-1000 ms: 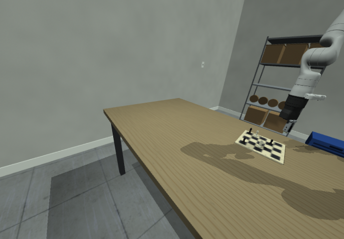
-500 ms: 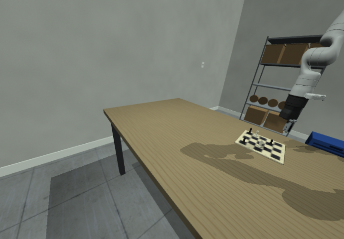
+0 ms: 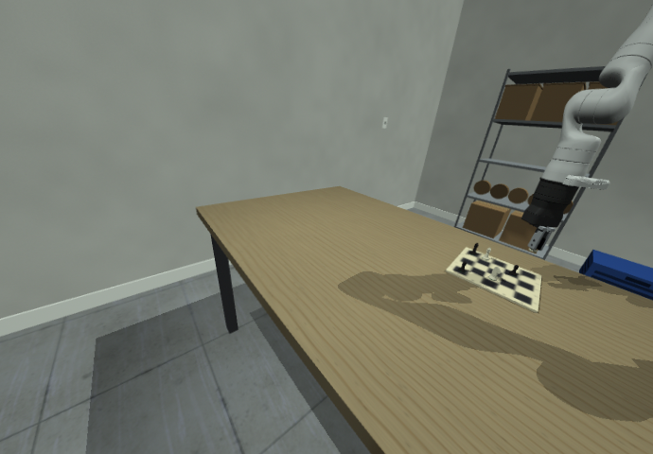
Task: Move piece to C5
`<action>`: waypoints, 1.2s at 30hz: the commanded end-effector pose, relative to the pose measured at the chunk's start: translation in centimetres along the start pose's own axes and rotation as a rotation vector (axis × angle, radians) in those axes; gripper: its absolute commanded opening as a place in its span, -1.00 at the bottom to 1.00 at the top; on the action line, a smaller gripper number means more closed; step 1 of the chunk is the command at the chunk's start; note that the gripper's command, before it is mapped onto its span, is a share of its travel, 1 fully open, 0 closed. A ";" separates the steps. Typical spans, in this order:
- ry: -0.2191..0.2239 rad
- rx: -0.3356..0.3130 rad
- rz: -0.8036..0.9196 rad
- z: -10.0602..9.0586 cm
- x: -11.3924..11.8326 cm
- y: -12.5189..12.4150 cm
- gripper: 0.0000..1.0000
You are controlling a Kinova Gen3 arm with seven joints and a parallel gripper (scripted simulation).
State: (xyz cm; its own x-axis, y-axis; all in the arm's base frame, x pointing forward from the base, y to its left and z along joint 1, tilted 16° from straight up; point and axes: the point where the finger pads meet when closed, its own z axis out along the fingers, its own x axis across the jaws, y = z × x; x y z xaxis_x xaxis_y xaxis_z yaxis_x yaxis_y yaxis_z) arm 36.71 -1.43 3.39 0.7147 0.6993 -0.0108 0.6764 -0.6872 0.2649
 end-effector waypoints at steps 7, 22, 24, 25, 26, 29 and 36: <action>-0.003 -0.007 0.304 0.1 4.4 -1.2 -1.00; 0.002 -0.007 0.672 -0.1 9.6 -3.0 -1.00; 0.003 -0.007 0.681 -0.1 9.9 -3.1 -1.00; 0.004 -0.008 0.690 -0.2 10.1 -3.1 -1.00; 0.004 -0.008 0.697 -0.2 10.2 -3.2 -1.00; 0.002 -0.008 0.705 -0.2 10.1 -3.3 -1.00; 0.001 -0.007 0.705 -0.2 10.1 -3.3 -1.00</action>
State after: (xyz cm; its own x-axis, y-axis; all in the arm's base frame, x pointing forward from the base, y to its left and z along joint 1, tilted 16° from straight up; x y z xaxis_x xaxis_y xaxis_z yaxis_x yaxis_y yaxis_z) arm 41.61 7.97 2.59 0.9811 0.1000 0.1656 0.0636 -0.9752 0.2120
